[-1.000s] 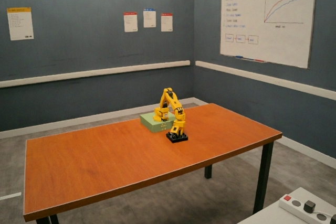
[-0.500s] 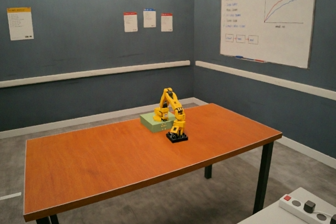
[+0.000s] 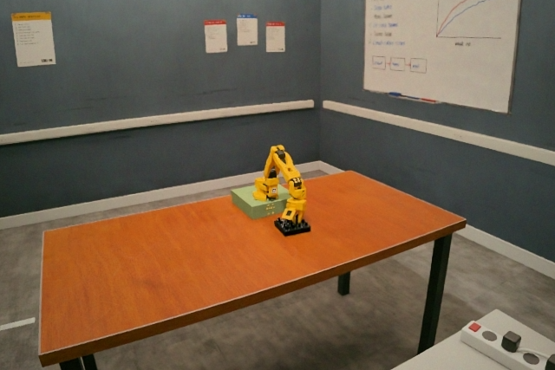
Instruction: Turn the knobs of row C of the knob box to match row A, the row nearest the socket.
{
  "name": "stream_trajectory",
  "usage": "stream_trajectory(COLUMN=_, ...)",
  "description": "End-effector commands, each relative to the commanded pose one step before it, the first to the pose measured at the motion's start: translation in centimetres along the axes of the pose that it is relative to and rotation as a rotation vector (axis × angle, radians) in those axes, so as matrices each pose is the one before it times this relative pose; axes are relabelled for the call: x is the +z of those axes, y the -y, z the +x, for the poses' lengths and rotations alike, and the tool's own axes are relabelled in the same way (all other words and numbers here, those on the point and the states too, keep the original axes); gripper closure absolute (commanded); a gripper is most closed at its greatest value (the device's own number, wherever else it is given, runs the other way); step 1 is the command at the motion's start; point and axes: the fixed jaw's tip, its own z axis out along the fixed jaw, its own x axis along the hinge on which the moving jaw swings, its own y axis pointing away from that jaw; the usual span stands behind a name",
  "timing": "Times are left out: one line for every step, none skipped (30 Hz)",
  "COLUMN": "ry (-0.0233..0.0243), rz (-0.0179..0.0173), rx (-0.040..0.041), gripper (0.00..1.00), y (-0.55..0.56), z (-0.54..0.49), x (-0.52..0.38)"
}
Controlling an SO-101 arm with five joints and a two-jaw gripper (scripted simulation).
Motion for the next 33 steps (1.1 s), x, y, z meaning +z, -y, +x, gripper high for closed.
stream_trajectory(ry=-0.00549, rz=0.00876, rx=-0.05149, gripper=0.99, y=0.360, z=0.082, x=0.1458)
stream_trajectory(ry=0.00002, rz=0.00000, rx=-0.01747, gripper=0.99, y=0.000, z=0.010, x=-0.0005)
stream_trajectory(ry=-0.00001, rz=0.00000, rx=-0.01744, gripper=0.99, y=0.000, z=0.010, x=0.0001)
stream_trajectory(ry=-0.00002, rz=0.00000, rx=-0.01747, gripper=0.99, y=0.000, z=0.010, x=0.0001)
stream_trajectory(ry=0.00002, rz=0.00000, rx=-0.01747, gripper=0.99, y=0.000, z=0.010, x=0.0001)
stream_trajectory(ry=-0.00002, rz=0.00000, rx=-0.01744, gripper=0.99, y=0.000, z=0.010, x=0.0001)
stream_trajectory(ry=0.00002, rz=0.00000, rx=-0.01747, gripper=0.99, y=0.000, z=0.010, x=0.0001)
stream_trajectory(ry=0.00001, rz=0.00000, rx=-0.01744, gripper=0.99, y=0.000, z=0.010, x=0.0001)
stream_trajectory(ry=-0.00002, rz=0.00000, rx=-0.01747, gripper=0.99, y=0.000, z=0.010, x=-0.0005)
stream_trajectory(ry=0.00001, rz=0.00000, rx=-0.01744, gripper=0.99, y=0.000, z=0.010, x=0.0001)
stream_trajectory(ry=-0.00002, rz=0.00000, rx=-0.01747, gripper=0.99, y=0.000, z=0.010, x=0.0001)
stream_trajectory(ry=0.00001, rz=0.00001, rx=-0.01744, gripper=0.99, y=0.001, z=0.010, x=0.0001)
stream_trajectory(ry=0.00000, rz=0.00000, rx=0.00000, gripper=0.99, y=0.000, z=0.000, x=0.0000)
stream_trajectory(ry=0.00000, rz=0.00000, rx=0.00000, gripper=0.99, y=0.000, z=0.000, x=0.0000)
stream_trajectory(ry=0.00000, rz=-0.00002, rx=-0.01247, gripper=0.99, y=0.000, z=0.007, x=0.0000)
stream_trajectory(ry=0.00001, rz=0.00000, rx=-0.01247, gripper=0.99, y=0.000, z=0.007, x=0.0001)
stream_trajectory(ry=-0.00002, rz=0.00000, rx=-0.01247, gripper=0.99, y=0.000, z=0.007, x=0.0001)
stream_trajectory(ry=0.00001, rz=0.00000, rx=-0.01247, gripper=0.99, y=0.000, z=0.007, x=0.0001)
stream_trajectory(ry=0.00001, rz=0.00000, rx=-0.01247, gripper=0.99, y=0.000, z=0.007, x=-0.0005)
stream_trajectory(ry=0.00001, rz=0.00000, rx=-0.01244, gripper=0.99, y=0.000, z=0.007, x=0.0001)
stream_trajectory(ry=0.00001, rz=0.00000, rx=-0.01247, gripper=0.99, y=0.000, z=0.007, x=0.0001)
stream_trajectory(ry=0.00001, rz=0.00000, rx=-0.01247, gripper=0.99, y=0.000, z=0.007, x=0.0001)
stream_trajectory(ry=-0.00003, rz=0.00000, rx=-0.01247, gripper=0.99, y=0.000, z=0.007, x=0.0001)
stream_trajectory(ry=0.00001, rz=0.00000, rx=-0.01247, gripper=0.99, y=0.000, z=0.007, x=0.0001)
stream_trajectory(ry=0.00000, rz=0.00000, rx=-0.01244, gripper=0.99, y=0.000, z=0.007, x=0.0001)
stream_trajectory(ry=0.00000, rz=0.00000, rx=-0.01247, gripper=0.99, y=0.000, z=0.007, x=0.0001)
stream_trajectory(ry=0.00000, rz=0.00000, rx=-0.01247, gripper=0.99, y=0.000, z=0.007, x=-0.0005)
stream_trajectory(ry=0.00000, rz=0.00000, rx=-0.01247, gripper=0.99, y=0.000, z=0.007, x=0.0001)
stream_trajectory(ry=0.00000, rz=0.00000, rx=0.00000, gripper=0.99, y=0.000, z=0.000, x=0.0000)
stream_trajectory(ry=0.00000, rz=0.00000, rx=0.00000, gripper=0.99, y=0.000, z=0.000, x=0.0000)
stream_trajectory(ry=0.00000, rz=0.00000, rx=0.00000, gripper=0.99, y=0.000, z=0.000, x=0.0000)
stream_trajectory(ry=-0.00001, rz=-0.00001, rx=0.00000, gripper=0.99, y=0.000, z=0.000, x=-0.0001)
stream_trajectory(ry=0.00000, rz=0.00000, rx=0.00000, gripper=0.99, y=0.000, z=0.000, x=0.0000)
